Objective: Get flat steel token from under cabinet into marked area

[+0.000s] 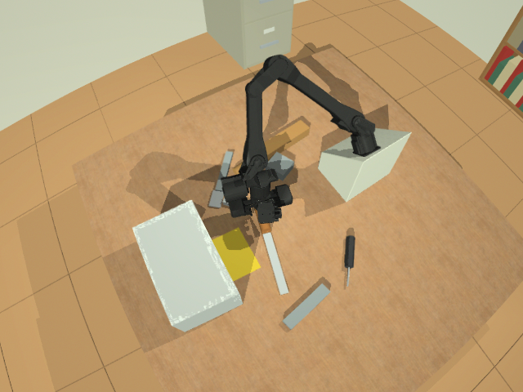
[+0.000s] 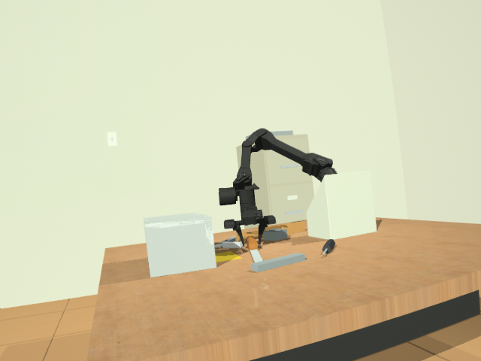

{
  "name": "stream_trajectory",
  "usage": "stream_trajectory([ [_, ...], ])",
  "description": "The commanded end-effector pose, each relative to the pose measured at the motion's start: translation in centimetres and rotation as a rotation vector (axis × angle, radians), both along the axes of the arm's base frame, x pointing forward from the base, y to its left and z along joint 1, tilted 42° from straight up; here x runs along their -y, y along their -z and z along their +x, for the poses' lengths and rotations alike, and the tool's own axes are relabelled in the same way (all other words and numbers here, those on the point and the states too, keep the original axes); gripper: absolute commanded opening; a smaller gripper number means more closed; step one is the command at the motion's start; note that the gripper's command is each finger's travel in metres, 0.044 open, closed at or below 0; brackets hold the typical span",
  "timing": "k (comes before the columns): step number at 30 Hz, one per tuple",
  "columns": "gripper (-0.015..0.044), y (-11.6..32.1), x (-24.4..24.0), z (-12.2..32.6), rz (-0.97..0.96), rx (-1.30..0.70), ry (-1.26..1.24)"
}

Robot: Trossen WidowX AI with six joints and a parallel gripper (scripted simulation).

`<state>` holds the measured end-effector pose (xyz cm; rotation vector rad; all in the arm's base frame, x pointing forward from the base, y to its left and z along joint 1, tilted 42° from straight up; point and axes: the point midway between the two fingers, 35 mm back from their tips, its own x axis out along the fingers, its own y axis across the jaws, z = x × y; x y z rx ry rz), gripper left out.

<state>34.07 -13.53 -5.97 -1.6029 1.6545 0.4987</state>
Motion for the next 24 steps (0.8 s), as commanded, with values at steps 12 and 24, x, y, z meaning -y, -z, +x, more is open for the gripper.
stream_trajectory([
  [12,0.0099,0.0,0.0,0.0,0.000,0.000,0.000],
  [24,0.0000,-0.8,-0.6,-0.2,0.003,-0.005,-0.003],
])
